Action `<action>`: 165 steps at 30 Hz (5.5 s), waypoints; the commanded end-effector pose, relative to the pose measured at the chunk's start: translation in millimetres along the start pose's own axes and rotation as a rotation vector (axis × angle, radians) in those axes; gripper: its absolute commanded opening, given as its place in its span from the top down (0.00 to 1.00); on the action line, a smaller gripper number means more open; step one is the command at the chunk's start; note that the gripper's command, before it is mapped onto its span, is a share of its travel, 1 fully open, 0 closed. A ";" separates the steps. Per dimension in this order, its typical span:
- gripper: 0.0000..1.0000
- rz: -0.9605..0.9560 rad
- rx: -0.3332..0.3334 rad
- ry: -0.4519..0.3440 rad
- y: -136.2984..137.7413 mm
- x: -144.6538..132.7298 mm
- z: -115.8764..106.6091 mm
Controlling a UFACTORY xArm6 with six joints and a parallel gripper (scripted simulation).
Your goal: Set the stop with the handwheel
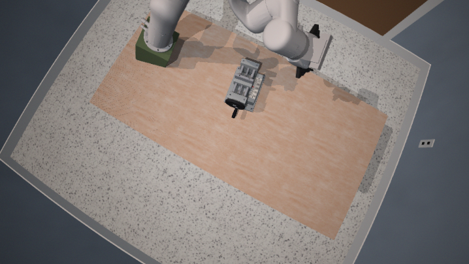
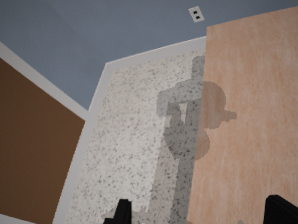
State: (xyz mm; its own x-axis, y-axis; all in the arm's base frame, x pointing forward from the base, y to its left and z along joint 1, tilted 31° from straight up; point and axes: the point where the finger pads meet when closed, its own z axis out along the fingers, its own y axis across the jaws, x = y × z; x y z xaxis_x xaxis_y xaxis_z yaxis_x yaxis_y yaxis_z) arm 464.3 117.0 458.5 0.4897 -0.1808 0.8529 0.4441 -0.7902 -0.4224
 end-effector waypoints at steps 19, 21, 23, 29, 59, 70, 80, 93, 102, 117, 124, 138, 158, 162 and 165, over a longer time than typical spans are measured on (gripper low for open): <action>0.00 0.484 -0.263 -0.116 101.7 -35.4 -50.0; 0.00 0.484 -0.263 -0.116 101.7 -35.4 -50.0; 0.00 0.556 -0.307 -0.123 115.2 -42.6 -58.9; 0.00 0.700 -0.395 -0.130 140.7 -57.7 -77.7; 0.00 1.317 -0.810 -0.058 226.5 -135.0 -174.8; 0.00 1.388 -0.862 -0.038 233.6 -145.0 -187.6; 0.00 1.388 -0.862 -0.038 233.6 -145.0 -187.6; 0.43 1.387 -0.860 -0.040 218.5 -147.7 -178.7; 0.43 1.387 -0.860 -0.040 178.6 -154.8 -155.2; 0.43 1.387 -0.860 -0.040 100.0 -168.8 -108.9; 0.43 1.387 -0.860 -0.040 62.5 -175.4 -86.8; 0.43 1.387 -0.860 -0.040 43.3 -178.8 -75.5; 0.43 1.387 -0.860 -0.040 66.8 -202.2 -42.5; 0.43 1.387 -0.860 -0.040 66.8 -202.2 -42.5; 0.43 1.387 -0.860 -0.040 66.8 -202.2 -42.5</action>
State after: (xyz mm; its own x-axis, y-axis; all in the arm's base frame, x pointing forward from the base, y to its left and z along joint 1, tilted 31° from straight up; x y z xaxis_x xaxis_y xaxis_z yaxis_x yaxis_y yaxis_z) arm 362.3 75.7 269.5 0.1586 -0.9870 -0.0268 -0.8482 -0.1223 -0.5153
